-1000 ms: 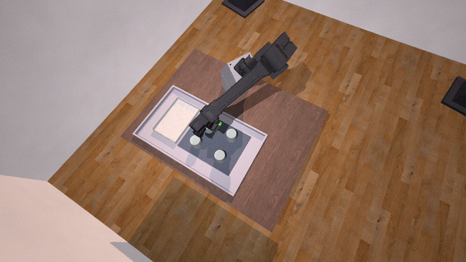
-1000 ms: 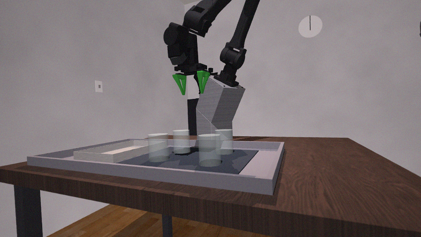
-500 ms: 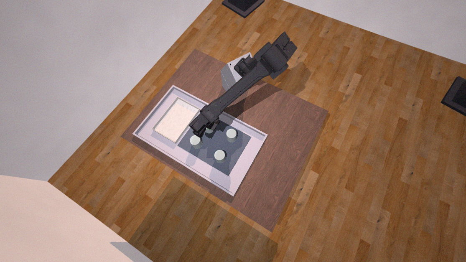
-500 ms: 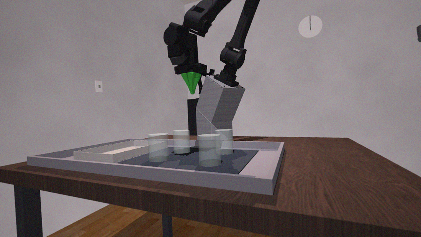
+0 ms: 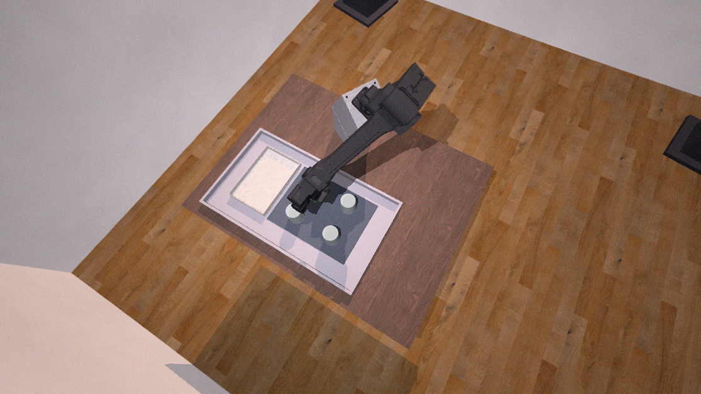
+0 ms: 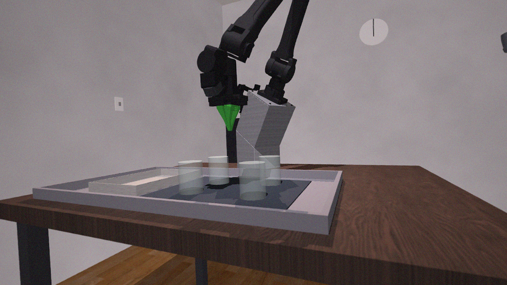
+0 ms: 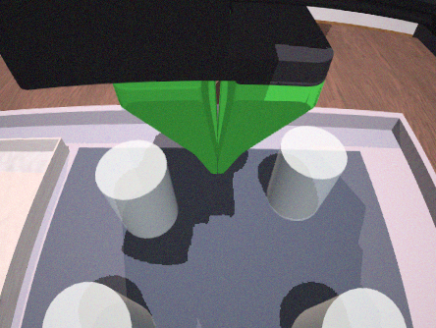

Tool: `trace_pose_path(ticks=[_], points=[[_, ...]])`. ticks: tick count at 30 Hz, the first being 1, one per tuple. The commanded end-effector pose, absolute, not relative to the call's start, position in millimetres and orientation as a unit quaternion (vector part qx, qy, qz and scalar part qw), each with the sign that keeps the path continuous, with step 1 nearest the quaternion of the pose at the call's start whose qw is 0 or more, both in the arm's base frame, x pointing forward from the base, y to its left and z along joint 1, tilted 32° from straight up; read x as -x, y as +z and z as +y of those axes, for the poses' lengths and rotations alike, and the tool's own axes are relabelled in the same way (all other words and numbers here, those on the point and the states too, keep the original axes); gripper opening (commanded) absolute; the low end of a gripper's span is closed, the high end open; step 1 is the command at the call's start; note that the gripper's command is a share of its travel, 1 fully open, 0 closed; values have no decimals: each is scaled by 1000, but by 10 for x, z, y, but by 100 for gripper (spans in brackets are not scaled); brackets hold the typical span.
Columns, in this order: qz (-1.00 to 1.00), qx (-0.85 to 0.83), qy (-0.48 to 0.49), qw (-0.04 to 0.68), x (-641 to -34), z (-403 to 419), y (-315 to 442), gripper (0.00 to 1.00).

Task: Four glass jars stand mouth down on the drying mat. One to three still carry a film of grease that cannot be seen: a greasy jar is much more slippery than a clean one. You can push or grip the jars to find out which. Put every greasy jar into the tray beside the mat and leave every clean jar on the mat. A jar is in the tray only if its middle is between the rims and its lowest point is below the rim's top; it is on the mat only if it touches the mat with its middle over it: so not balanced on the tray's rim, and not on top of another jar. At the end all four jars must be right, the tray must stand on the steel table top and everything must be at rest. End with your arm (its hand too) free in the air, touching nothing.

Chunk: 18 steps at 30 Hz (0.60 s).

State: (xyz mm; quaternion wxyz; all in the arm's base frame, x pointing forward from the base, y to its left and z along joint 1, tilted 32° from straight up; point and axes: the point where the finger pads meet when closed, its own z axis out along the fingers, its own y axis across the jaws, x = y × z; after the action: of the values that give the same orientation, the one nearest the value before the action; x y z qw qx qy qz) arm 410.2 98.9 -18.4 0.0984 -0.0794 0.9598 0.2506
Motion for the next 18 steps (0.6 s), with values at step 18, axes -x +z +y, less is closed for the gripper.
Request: trace_pose_path(ticks=[18], points=[[959,72,250,111,-4591,382,-753,0]])
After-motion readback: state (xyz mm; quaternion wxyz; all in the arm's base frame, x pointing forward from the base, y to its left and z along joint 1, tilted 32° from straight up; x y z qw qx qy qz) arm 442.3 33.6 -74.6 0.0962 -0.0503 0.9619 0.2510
